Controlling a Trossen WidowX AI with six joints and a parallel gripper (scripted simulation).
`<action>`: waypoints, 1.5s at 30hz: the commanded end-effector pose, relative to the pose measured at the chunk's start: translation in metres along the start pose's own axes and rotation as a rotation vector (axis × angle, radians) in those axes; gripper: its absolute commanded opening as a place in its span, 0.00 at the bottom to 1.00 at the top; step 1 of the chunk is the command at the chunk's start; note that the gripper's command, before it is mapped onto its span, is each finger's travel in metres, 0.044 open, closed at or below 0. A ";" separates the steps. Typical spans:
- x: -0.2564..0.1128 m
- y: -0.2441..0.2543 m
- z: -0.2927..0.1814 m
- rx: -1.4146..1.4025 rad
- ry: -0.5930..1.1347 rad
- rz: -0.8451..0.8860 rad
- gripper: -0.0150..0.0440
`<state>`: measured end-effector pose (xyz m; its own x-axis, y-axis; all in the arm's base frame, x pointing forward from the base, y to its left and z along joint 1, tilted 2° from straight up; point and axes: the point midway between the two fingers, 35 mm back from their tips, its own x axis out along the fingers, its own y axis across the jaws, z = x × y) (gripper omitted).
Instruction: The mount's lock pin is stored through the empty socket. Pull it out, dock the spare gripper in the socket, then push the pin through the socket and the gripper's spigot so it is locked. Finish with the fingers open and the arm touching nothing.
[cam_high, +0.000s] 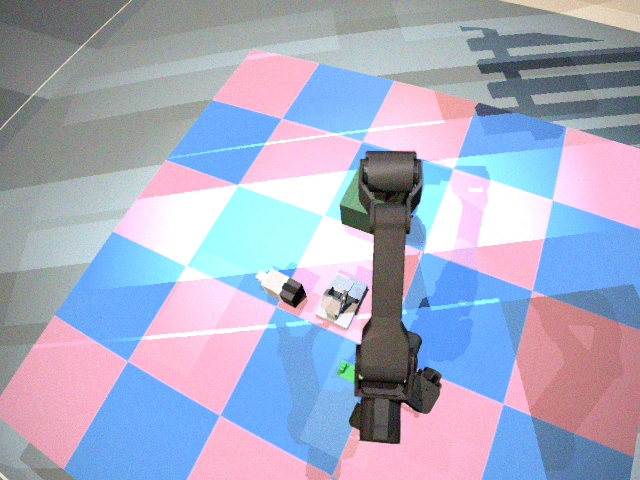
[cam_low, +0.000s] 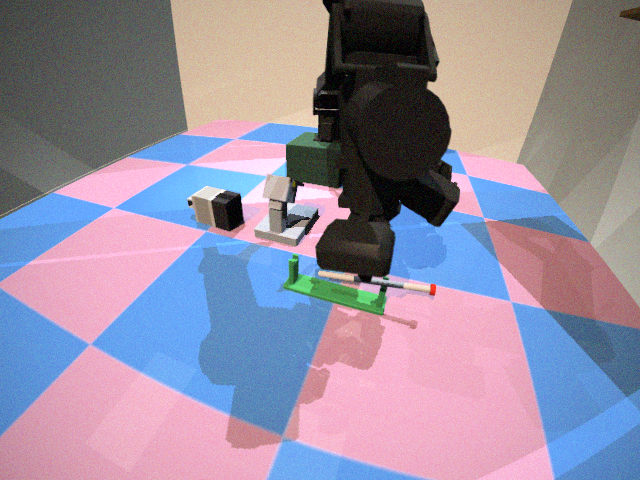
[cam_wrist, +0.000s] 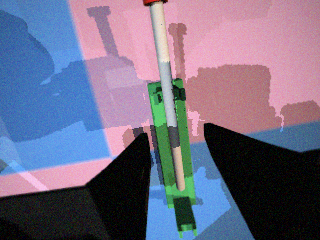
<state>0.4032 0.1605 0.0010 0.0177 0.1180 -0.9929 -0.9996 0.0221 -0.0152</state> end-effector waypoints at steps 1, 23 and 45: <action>0.006 0.001 -0.002 -0.004 0.005 0.001 0.56; 0.040 0.001 -0.008 -0.004 0.005 0.001 0.56; 0.034 0.001 -0.007 -0.002 0.003 0.002 0.25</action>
<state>0.4017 0.1579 -0.0388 0.0107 0.1154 -0.9933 -0.9997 0.0220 -0.0082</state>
